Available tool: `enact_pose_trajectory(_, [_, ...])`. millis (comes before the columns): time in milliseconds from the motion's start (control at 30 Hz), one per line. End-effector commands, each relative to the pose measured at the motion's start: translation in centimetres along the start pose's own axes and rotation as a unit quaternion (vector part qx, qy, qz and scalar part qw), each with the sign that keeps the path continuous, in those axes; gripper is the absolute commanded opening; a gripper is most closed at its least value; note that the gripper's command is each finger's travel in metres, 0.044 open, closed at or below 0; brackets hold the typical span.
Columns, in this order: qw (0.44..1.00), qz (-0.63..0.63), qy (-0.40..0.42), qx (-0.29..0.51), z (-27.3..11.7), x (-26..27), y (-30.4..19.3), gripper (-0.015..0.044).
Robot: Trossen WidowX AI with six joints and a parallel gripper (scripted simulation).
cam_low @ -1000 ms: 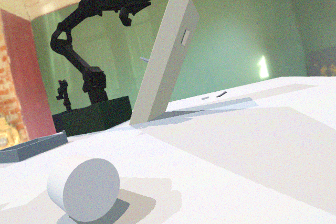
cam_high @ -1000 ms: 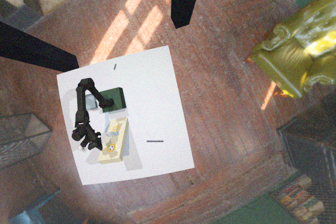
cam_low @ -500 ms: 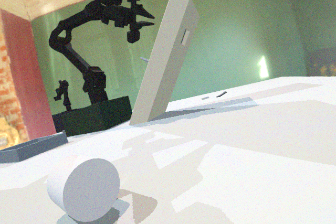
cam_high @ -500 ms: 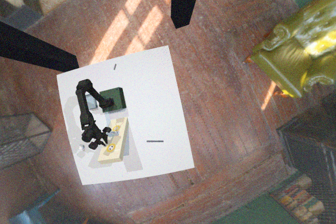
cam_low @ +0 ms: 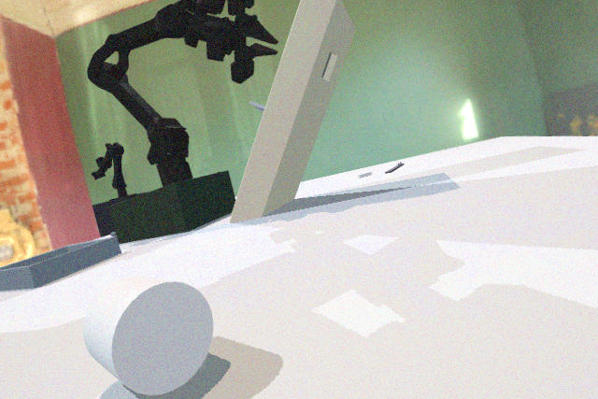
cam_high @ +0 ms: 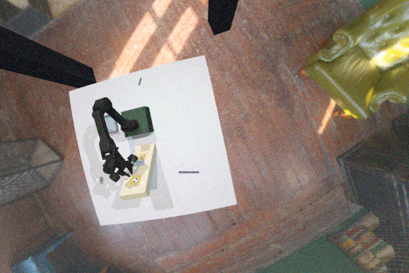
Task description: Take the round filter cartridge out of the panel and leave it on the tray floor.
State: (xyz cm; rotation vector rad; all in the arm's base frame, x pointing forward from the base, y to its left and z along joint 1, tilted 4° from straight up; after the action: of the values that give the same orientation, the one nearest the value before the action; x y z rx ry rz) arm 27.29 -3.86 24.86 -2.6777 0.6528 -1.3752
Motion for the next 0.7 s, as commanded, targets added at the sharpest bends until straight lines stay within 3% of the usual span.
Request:
enact_pose_trajectory(0, [1.0,0.003,-0.003,-0.004,0.8,-0.1,0.1,0.0088])
enact_pose_trajectory(667, [1.0,0.003,-0.002,-0.004,4.0,0.0,0.1,0.0088])
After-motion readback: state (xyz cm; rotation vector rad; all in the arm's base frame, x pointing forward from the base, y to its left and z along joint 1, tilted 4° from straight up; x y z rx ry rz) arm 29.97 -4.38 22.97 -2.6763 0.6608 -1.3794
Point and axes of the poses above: the point midway between the two fingers, 35 mm back from their tips, its own z axis out along the fingers, its own x axis across the jaws, y = z × x, the point moved 4 cm from there along -z, back along the fingers, and after that the axes turned 15 degrees about -z, right-handed, at the moved point
